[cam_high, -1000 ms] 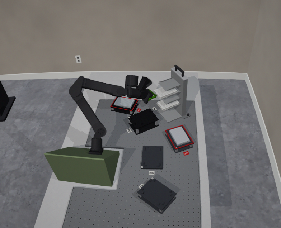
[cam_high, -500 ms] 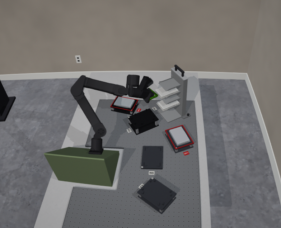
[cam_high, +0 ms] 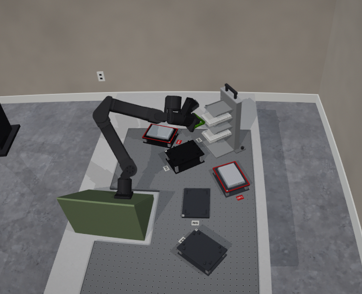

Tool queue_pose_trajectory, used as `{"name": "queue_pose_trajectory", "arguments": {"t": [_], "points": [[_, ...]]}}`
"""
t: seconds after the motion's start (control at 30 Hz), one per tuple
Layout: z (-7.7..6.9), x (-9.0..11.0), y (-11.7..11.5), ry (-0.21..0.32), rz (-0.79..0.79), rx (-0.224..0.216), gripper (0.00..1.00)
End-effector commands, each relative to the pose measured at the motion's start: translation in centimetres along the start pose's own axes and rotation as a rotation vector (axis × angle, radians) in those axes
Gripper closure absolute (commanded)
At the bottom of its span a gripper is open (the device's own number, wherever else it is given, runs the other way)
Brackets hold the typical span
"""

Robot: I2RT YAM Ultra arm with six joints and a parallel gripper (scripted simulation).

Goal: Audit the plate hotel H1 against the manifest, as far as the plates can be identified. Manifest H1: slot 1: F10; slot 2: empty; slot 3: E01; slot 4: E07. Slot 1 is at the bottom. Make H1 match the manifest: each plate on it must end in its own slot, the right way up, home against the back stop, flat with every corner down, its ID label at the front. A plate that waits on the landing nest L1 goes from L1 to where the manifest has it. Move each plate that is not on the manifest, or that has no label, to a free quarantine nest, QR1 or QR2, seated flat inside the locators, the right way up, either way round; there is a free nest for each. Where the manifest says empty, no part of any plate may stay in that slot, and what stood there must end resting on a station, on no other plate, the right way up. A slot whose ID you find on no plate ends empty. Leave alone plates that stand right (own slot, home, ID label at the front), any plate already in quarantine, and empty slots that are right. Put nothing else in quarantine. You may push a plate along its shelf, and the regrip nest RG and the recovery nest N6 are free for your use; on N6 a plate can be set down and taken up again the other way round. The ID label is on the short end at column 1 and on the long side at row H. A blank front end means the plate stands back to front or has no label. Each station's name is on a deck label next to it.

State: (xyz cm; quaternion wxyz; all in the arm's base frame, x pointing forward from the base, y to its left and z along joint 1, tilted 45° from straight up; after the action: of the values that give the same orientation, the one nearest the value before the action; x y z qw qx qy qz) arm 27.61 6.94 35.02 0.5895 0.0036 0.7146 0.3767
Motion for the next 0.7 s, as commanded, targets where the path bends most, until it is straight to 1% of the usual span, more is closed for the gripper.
{"name": "queue_pose_trajectory", "arguments": {"t": [0.0, 0.37, 0.67], "points": [[0.01, -0.77, 0.25, -0.025, -0.008, 0.003, 1.0], [0.63, -1.15, 0.23, -0.025, -0.008, 0.003, 1.0], [0.66, -1.17, 0.23, -0.025, -0.008, 0.003, 1.0]]}}
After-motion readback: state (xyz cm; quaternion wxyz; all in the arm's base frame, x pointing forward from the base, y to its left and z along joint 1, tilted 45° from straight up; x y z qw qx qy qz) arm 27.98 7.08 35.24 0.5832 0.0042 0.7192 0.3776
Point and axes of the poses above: the point where the finger pads meet when closed, its own z axis out along the fingers, its own y axis across the jaws, x = y × z, the point moved 9 cm from there along -z, back along the fingers, and after that the axes turned 3 degrees about -z, right-handed, at the moved point
